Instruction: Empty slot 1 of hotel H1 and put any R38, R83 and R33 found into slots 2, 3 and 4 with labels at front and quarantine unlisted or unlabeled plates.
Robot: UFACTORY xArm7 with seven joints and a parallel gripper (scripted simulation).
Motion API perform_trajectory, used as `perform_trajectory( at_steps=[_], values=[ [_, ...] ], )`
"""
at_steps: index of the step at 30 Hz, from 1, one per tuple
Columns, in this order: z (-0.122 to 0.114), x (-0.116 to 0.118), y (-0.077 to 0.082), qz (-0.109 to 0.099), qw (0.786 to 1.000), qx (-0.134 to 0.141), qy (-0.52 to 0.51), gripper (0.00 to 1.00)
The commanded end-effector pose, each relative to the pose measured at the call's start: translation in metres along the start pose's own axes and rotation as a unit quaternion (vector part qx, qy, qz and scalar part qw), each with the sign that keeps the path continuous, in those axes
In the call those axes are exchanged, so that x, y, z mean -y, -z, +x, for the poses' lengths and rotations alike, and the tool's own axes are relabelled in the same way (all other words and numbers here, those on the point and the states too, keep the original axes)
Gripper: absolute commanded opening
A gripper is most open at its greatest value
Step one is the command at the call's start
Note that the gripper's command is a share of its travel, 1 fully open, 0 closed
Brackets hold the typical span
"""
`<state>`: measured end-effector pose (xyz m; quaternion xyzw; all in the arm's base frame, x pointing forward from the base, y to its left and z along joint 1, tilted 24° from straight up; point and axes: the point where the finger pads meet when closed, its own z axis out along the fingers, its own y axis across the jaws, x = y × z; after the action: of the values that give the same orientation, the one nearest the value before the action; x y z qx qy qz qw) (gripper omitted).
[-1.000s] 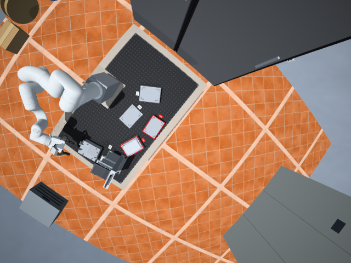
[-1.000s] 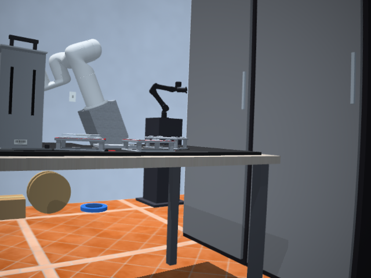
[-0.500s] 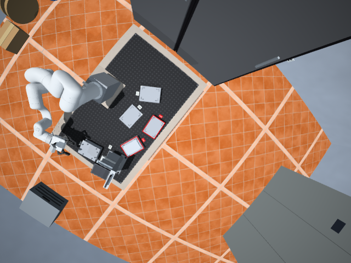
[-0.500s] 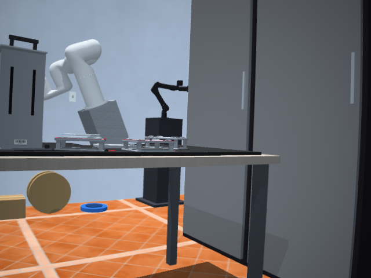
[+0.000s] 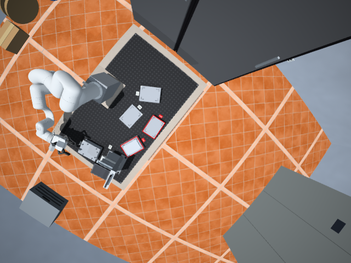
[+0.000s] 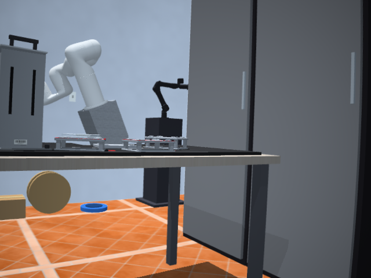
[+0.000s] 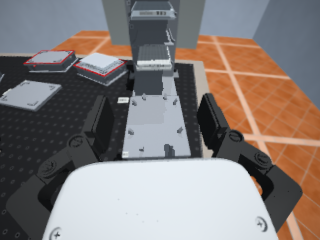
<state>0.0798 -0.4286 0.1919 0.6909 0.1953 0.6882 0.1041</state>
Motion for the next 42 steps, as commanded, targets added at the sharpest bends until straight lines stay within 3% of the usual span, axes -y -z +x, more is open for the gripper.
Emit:
perform_trajectory(
  at_steps=[1,42],
  values=[
    [0.002,0.0,-0.002,0.0,1.0,0.0,0.001,1.0],
    [0.052,0.002,-0.081,0.0,1.0,-0.001,0.001,1.0]
  ],
)
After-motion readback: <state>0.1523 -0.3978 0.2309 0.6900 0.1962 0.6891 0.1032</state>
